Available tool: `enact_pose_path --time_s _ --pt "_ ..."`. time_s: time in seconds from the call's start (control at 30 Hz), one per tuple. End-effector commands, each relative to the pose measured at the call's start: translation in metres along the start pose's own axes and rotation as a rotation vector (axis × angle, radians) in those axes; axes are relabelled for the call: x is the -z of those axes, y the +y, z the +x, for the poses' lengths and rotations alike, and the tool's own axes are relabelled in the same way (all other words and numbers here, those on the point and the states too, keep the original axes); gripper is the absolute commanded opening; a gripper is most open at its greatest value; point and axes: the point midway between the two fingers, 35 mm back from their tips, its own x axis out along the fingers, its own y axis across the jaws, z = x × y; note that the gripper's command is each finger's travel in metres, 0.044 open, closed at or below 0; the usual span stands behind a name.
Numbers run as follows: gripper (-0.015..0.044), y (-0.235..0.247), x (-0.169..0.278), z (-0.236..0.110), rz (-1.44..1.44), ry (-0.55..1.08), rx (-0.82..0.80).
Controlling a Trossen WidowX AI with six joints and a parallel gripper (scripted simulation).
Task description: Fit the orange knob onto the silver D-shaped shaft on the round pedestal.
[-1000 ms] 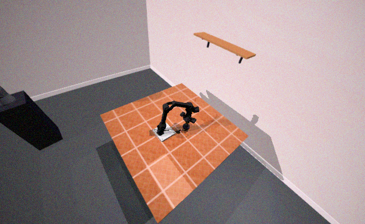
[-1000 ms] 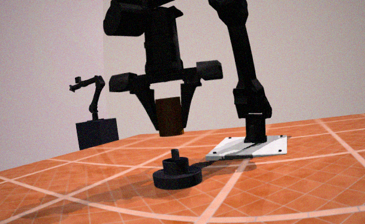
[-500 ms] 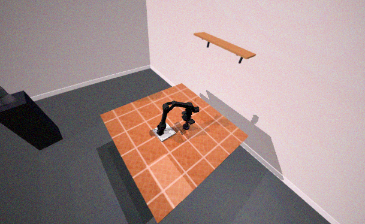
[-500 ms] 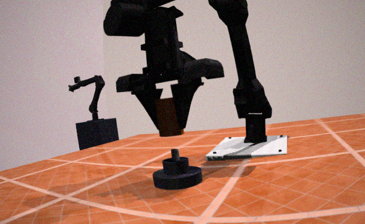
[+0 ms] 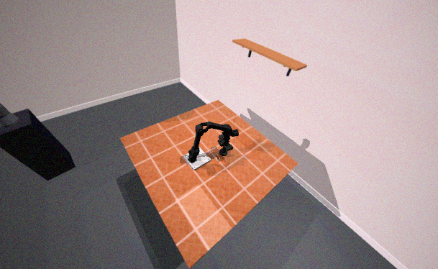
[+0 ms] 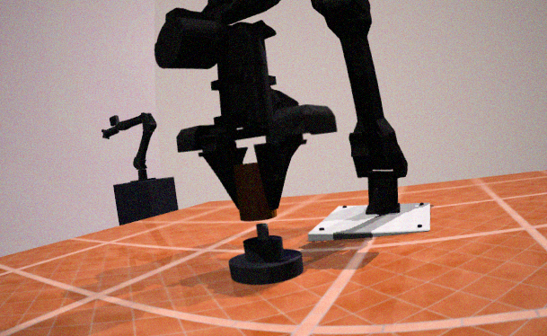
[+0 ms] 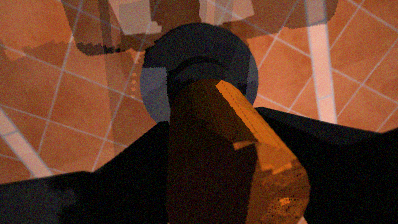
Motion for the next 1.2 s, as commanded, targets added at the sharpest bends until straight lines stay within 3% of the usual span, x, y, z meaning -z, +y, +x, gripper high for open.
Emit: enact_pose_path --time_s 0.0,1.17 --pt "0.0000 -0.0007 -0.0003 0.0082 0.004 -0.001 0.004" --pt "0.0000 -0.0008 -0.0006 0.0115 -0.002 -0.001 0.004"
